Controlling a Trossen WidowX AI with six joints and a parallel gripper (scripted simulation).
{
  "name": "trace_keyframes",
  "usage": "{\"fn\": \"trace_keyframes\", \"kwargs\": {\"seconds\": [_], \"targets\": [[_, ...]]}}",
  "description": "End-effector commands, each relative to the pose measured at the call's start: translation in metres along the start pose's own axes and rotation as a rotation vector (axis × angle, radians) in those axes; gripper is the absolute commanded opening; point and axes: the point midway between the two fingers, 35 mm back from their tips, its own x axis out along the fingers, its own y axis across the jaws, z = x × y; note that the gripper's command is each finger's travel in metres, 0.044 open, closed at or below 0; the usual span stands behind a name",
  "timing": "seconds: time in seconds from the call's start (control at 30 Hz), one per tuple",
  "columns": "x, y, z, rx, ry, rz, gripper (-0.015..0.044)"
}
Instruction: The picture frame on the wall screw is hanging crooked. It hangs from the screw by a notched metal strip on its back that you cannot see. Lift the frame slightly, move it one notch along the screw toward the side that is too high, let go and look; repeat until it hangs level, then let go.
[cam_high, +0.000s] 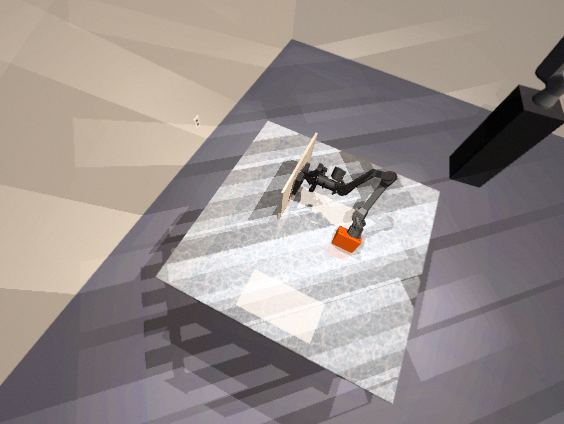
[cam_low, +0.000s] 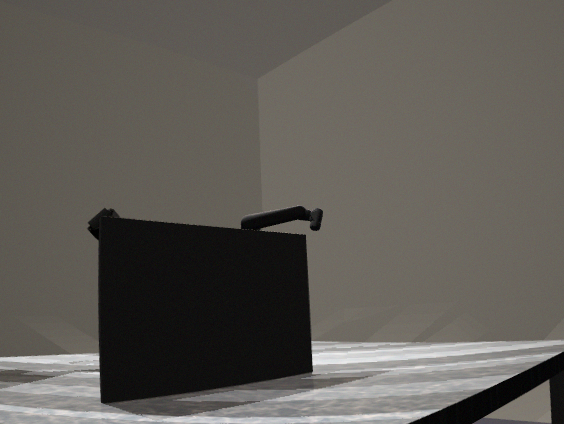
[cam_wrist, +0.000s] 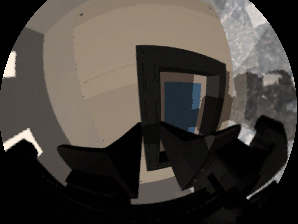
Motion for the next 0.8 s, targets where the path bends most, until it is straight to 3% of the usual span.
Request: {"fn": "trace_keyframes", "kwargs": {"seconds": [0.0, 0.77], "targets": [[0.0003, -0.0001, 0.0006, 0.000, -0.004, -0.001, 0.0000], [0.0001, 0.0069, -0.0001, 0.001, -0.004, -0.001, 0.0000]]}}
